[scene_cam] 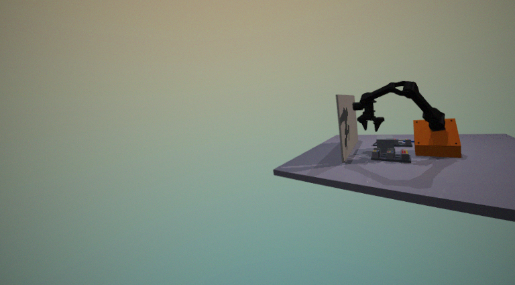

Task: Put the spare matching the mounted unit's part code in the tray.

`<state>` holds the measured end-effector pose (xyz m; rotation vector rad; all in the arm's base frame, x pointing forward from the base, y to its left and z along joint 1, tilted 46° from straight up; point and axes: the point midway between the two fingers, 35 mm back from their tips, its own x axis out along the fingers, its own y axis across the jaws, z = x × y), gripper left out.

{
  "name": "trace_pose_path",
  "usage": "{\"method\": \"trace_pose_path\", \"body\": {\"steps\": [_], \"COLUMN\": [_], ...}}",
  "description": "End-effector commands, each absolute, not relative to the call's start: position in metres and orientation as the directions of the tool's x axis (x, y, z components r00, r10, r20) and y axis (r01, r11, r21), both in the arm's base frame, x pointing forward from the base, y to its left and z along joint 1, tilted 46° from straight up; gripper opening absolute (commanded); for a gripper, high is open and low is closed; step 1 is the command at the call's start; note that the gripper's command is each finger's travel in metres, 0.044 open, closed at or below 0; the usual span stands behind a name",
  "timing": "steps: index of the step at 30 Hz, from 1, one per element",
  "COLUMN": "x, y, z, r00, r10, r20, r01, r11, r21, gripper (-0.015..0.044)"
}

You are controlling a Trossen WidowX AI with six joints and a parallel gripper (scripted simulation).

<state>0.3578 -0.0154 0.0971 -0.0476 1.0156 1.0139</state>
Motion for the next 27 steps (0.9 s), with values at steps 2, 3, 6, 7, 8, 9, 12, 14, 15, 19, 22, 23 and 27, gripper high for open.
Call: {"method": "trace_pose_path", "body": {"steps": [2,3,6,7,8,9,12,14,15,19,22,23,27], "x": [0.335,0.333,0.333,0.333,0.333,0.333,0.333,0.334,0.335,0.338,0.338,0.338,0.338], "y": [0.054,0.057,0.057,0.057,0.057,0.057,0.057,0.059,0.063,0.082,0.084,0.084,0.084], "z": [0.124,0.125,0.125,0.125,0.125,0.125,0.125,0.122,0.118,0.097,0.095,0.095,0.095], "r00": [0.136,0.136,0.136,0.136,0.136,0.136,0.136,0.136,0.136,0.136,0.136,0.136,0.136], "r10": [0.700,0.702,0.702,0.702,0.702,0.702,0.702,0.702,0.702,0.703,0.703,0.703,0.703], "r20": [-0.701,-0.699,-0.699,-0.699,-0.699,-0.699,-0.699,-0.699,-0.699,-0.698,-0.698,-0.698,-0.698], "r01": [-0.987,-0.989,-0.989,-0.989,-0.989,-0.989,-0.989,-0.989,-0.989,-0.989,-0.989,-0.989,-0.989], "r11": [0.159,0.140,0.136,0.136,0.136,0.136,0.136,0.136,0.136,0.136,0.136,0.136,0.136], "r21": [-0.033,-0.052,-0.056,-0.056,-0.056,-0.056,-0.056,-0.056,-0.056,-0.056,-0.056,-0.056,-0.056], "gripper": [0.0440,0.0440,0.0440,0.0440,0.0440,0.0440,0.0440,0.0414,0.0387,0.0300,0.0300,0.0300,0.0300]}}
